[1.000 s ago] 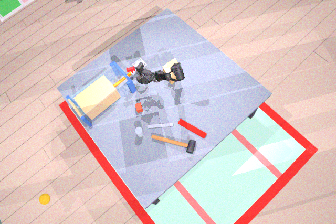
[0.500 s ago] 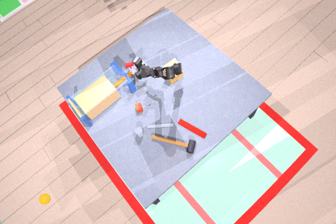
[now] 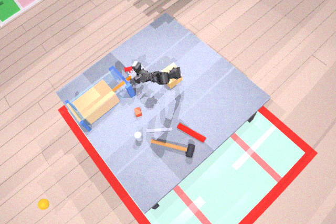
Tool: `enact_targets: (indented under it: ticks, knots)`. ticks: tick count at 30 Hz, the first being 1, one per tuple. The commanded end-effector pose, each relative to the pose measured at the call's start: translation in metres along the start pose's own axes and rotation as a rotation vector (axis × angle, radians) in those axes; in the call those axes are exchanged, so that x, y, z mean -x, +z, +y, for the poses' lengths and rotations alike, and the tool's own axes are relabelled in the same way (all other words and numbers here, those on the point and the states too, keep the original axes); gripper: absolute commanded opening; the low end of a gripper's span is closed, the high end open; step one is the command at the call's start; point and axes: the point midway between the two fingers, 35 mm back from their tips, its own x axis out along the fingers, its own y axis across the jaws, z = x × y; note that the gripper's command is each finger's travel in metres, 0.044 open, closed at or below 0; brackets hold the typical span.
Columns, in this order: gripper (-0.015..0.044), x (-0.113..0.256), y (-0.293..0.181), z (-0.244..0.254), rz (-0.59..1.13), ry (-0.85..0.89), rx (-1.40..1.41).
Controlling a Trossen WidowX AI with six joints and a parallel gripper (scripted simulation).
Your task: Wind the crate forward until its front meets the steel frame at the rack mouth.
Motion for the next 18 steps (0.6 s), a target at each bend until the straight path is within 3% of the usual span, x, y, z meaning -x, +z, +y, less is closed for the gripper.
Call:
enact_targets:
  ticks: [1, 18]
  knots:
    - [0.0000, -0.001, -0.001, 0.002, 0.007, -0.012, -0.006]
    - [0.0000, 0.000, -0.002, 0.018, 0.007, -0.012, -0.006]
